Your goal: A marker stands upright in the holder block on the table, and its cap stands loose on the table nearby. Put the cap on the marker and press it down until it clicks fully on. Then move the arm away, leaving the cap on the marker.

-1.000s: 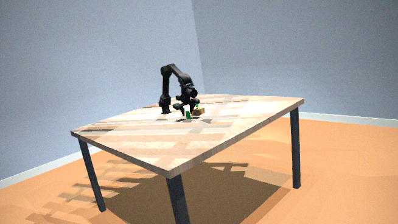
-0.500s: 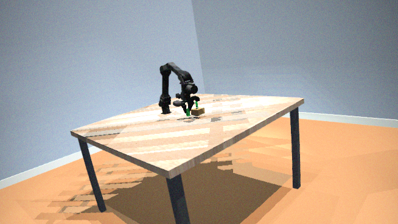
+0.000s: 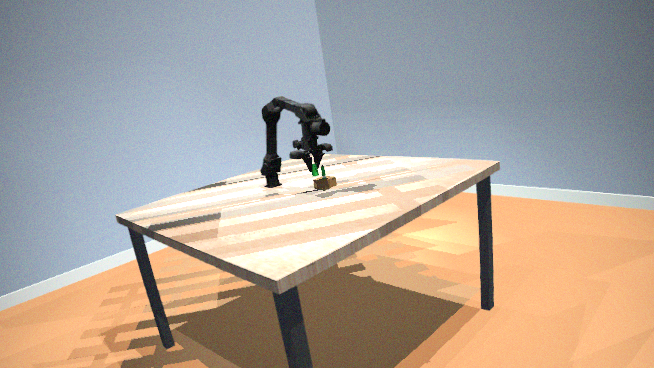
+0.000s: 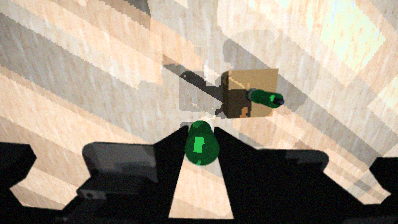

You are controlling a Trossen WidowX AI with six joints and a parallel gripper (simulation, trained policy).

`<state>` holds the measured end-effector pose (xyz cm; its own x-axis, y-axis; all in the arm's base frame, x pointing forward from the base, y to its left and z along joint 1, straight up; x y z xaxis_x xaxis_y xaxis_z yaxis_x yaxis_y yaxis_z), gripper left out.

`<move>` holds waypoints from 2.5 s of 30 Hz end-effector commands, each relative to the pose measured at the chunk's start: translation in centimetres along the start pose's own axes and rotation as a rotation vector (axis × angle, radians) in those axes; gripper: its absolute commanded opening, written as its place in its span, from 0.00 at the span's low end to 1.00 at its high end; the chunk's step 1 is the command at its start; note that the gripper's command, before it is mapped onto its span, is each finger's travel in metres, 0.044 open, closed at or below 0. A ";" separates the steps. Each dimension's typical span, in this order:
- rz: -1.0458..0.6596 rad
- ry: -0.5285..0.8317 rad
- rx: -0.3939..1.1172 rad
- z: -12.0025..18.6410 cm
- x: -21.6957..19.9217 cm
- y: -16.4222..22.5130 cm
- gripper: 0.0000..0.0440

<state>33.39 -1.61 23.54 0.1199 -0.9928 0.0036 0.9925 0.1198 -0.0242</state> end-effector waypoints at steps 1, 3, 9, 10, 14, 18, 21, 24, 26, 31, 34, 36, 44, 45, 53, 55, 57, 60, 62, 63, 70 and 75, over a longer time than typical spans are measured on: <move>0.009 0.013 0.010 1.2 -1.4 -0.2 0.03; 0.014 0.018 0.011 1.8 -2.1 -0.4 0.02; 0.035 0.029 0.003 3.3 -4.3 -1.1 0.00; 0.039 0.030 0.000 3.5 -4.6 -1.2 0.00; 0.058 0.035 -0.011 4.1 -6.2 -1.8 0.00; 0.071 0.037 -0.021 4.5 -7.3 -2.2 0.00; 0.076 0.037 -0.026 4.6 -7.8 -2.4 0.00; 0.076 0.037 -0.038 4.2 -8.1 -2.4 0.00; 0.074 0.037 -0.045 3.9 -8.2 -2.3 0.00; 0.066 0.036 -0.056 3.2 -8.2 -2.2 0.00; 0.059 0.036 -0.060 2.7 -8.2 -2.1 0.00; 0.055 0.036 -0.062 2.4 -8.1 -2.1 0.00; 0.043 0.042 -0.077 1.0 -7.9 -1.9 0.00; 0.043 0.044 -0.079 0.8 -7.9 -1.9 0.00; 0.049 0.055 -0.092 -1.2 -7.8 -1.6 0.00; 0.053 0.056 -0.094 -1.7 -7.8 -1.6 0.00; 0.057 0.056 -0.094 -2.1 -7.8 -1.5 0.00; 0.064 0.052 -0.100 -2.8 -7.8 -1.6 0.07; 0.067 0.048 -0.111 -3.1 -7.8 -1.7 0.19; 0.069 0.046 -0.117 -3.3 -7.8 -1.7 0.25; 0.073 0.057 -0.161 -4.0 -7.8 -2.5 0.39; 0.075 0.076 -0.169 -3.6 -7.9 -3.3 0.63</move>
<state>29.61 5.76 19.75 0.1809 -0.9814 -0.0640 0.9636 0.1898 -0.1883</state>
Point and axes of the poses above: the point midway between the two fingers, 35 mm back from their tips, its own z axis back along the fingers, its own x axis across the jaws, y = z × x, the point moved 10 cm from there along z, back along the fingers, and after that the axes turned 13 degrees about z, right-handed, at the moved point
